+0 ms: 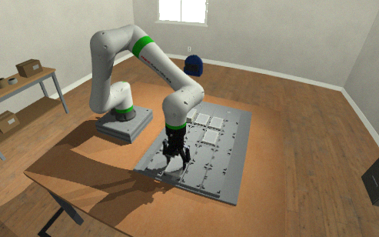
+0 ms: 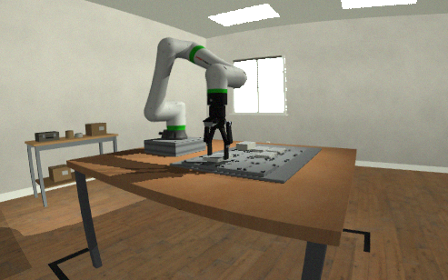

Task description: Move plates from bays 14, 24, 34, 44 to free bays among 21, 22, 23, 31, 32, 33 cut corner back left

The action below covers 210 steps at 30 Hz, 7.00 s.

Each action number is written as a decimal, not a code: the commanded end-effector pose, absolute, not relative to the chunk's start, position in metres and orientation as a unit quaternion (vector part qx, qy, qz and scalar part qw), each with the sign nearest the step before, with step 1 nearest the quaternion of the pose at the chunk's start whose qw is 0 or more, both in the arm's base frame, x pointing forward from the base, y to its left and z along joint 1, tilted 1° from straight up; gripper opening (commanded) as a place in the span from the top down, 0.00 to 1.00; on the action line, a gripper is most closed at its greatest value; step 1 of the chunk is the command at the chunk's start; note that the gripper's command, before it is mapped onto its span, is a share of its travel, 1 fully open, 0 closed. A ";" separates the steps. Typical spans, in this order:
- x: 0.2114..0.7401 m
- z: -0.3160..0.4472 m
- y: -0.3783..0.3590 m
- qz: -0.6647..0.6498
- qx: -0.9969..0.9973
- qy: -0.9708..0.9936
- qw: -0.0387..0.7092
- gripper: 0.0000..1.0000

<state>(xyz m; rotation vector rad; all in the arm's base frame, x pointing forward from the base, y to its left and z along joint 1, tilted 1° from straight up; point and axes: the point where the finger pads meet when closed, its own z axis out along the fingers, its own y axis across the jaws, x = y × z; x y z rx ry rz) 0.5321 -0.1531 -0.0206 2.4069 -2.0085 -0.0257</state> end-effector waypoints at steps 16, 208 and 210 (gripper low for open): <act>0.533 0.003 -0.153 -0.007 0.768 -0.641 0.003 0.90; 0.609 -0.037 0.028 -0.007 0.768 -0.641 0.003 0.90; 0.609 -0.037 0.028 -0.007 0.768 -0.641 0.003 0.90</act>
